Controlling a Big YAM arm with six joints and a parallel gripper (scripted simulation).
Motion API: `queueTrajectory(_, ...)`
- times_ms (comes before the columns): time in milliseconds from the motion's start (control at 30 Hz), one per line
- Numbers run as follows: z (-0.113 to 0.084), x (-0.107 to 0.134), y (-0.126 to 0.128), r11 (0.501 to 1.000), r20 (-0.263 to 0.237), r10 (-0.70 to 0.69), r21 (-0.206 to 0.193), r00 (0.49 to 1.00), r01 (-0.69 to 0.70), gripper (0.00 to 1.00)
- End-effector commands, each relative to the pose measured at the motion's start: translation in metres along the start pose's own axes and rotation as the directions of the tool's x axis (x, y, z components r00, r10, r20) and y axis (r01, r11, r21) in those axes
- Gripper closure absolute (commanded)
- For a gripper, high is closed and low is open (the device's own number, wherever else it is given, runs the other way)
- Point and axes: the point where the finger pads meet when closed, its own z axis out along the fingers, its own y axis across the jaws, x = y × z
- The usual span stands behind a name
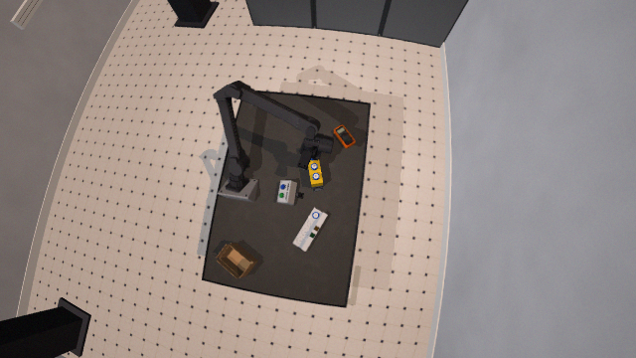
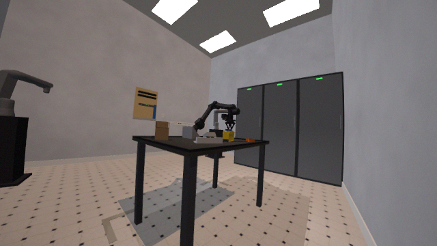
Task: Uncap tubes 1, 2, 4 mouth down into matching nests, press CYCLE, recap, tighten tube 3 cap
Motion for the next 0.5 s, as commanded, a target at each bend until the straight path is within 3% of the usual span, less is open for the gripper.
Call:
queueTrajectory(0, 0.0132, 0.0028, 0.0030, 1.000, 0.001, 0.012, 0.014, 1.000, -0.012, 0.51)
queueTrajectory(67, 0.0080, 0.0090, 0.0086, 1.000, -0.001, -0.002, 0.000, 1.000, 0.002, 0.51)
queueTrajectory(467, 0.0064, 0.0090, 0.0088, 1.000, 0.000, -0.013, 0.002, 1.000, 0.013, 0.51)
